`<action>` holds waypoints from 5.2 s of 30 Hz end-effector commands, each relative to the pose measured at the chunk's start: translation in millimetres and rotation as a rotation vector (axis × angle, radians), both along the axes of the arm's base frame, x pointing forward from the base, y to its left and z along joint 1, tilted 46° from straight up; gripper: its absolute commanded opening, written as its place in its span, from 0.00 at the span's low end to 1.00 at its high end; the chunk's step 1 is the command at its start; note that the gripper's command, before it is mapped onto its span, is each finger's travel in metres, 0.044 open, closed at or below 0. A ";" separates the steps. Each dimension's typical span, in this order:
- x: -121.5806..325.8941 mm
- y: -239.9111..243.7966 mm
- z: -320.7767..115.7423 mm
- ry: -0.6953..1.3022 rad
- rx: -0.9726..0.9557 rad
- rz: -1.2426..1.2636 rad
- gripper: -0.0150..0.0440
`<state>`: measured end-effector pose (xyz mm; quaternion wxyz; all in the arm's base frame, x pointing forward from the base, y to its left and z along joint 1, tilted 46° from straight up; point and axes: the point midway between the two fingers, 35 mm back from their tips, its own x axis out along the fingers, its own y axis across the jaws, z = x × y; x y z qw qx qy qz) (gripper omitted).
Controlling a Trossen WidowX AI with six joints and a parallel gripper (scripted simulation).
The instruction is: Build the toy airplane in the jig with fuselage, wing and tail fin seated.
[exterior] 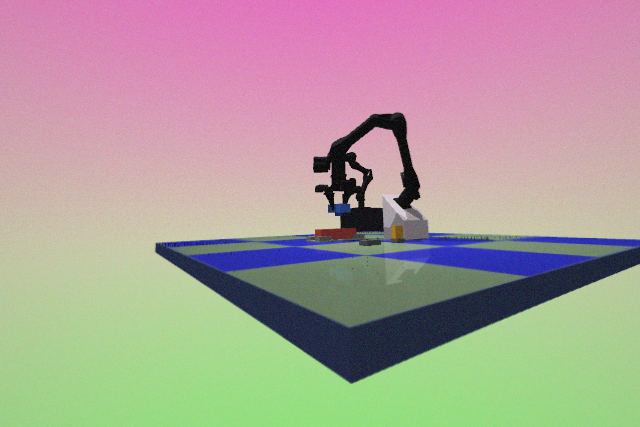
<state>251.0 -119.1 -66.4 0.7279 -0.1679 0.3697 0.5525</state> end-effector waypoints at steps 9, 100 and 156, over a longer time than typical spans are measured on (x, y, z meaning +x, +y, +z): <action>-29.7 -6.4 -30.2 -0.143 -0.004 0.158 0.25; -31.5 18.8 -64.1 -0.182 -0.010 0.192 0.34; -36.8 -44.5 -7.0 0.888 0.165 -0.916 1.00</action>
